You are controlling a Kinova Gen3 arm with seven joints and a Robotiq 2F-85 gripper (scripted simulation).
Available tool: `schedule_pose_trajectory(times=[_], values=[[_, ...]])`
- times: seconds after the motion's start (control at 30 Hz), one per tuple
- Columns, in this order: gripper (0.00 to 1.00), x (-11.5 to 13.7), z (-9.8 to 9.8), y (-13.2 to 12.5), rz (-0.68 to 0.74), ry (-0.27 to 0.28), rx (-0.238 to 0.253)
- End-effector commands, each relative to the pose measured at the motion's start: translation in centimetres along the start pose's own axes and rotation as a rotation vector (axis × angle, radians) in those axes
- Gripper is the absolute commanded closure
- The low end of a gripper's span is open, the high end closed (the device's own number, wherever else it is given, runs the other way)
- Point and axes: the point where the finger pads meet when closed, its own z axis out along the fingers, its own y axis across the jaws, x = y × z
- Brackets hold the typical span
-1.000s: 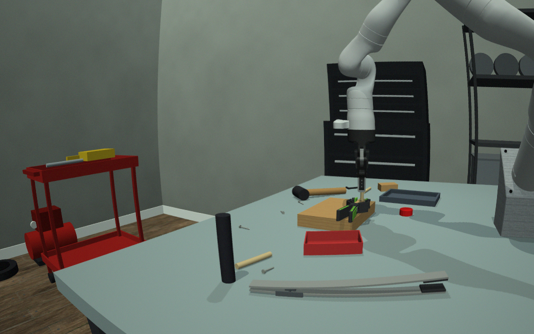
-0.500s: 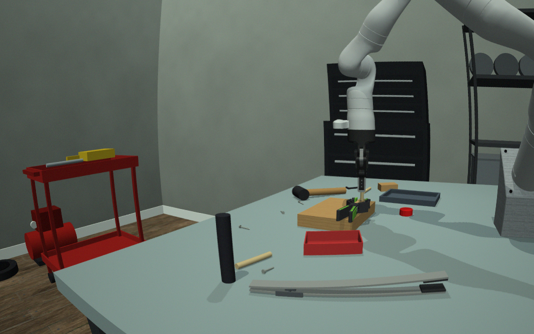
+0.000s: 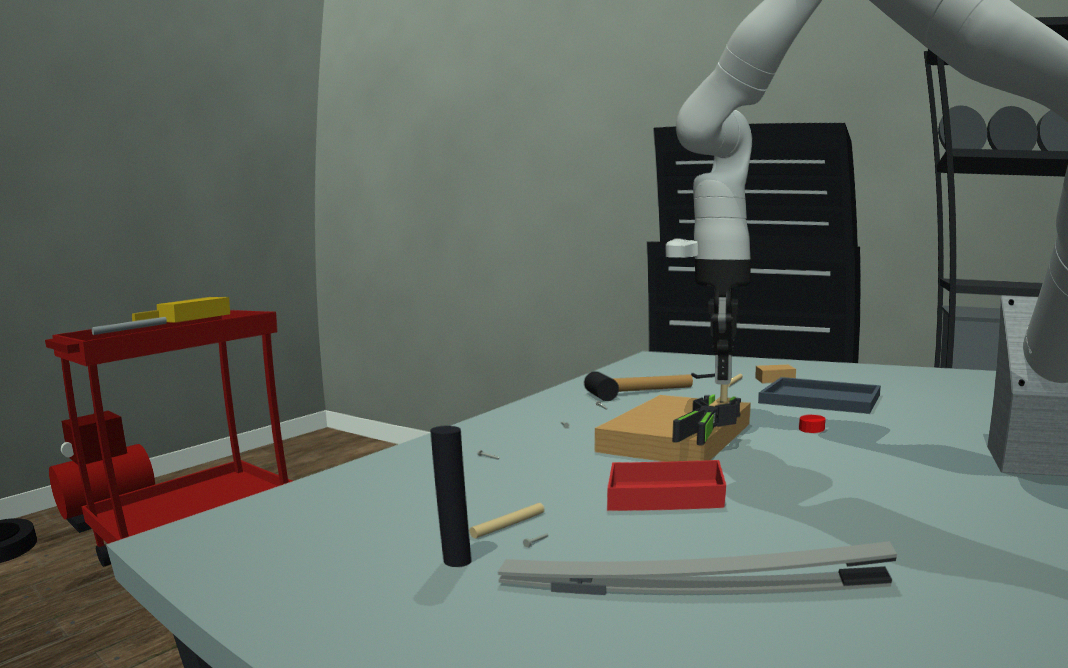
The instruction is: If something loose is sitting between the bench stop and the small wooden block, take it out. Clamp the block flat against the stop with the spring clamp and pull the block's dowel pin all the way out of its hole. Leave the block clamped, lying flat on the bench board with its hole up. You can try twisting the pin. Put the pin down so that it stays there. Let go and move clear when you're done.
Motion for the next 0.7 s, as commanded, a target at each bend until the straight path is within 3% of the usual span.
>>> schedule_pose_trajectory(times=[0.0, 0.67], values=[[0.9, 0.32, -0.19, 0.12, 0.011, 0.007, -0.006], [0.9, 0.32, -0.19, 0.12, 0.029, 0.007, -0.006]])
